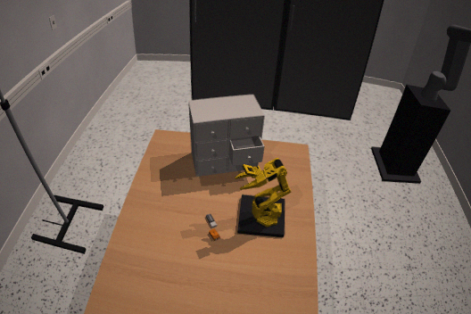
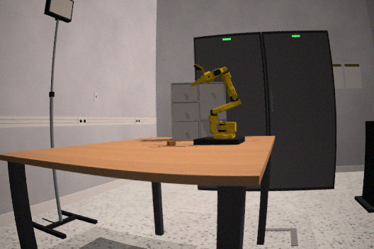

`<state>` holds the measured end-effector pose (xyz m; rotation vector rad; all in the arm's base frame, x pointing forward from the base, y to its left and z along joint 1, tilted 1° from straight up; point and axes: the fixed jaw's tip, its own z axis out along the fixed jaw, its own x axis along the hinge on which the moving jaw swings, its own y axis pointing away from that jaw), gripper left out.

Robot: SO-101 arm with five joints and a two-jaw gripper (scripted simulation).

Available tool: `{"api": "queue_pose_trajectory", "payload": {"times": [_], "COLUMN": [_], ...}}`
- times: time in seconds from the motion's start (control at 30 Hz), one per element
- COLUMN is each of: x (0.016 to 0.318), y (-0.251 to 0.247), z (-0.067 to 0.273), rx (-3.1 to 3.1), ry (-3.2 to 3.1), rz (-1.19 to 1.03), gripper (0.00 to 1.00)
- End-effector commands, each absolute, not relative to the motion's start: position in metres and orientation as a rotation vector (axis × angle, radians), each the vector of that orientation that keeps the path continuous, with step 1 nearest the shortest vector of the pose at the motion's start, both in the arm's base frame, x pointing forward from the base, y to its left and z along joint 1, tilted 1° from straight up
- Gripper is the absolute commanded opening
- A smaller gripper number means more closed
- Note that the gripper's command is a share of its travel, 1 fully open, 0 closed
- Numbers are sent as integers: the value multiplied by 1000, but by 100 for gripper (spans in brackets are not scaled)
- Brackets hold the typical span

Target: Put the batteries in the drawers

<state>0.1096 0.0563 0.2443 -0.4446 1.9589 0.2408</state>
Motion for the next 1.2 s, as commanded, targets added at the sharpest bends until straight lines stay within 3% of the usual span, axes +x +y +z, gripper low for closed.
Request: {"api": "queue_pose_trajectory", "payload": {"times": [0.0, 0.87, 1.17], "x": [106, 106, 131], "y": [65, 65, 78], "z": [245, 245, 225], "rx": [-514, -514, -845], "ry": [1950, 1950, 2024], "rz": [296, 296, 106], "gripper": [30, 30, 30]}}
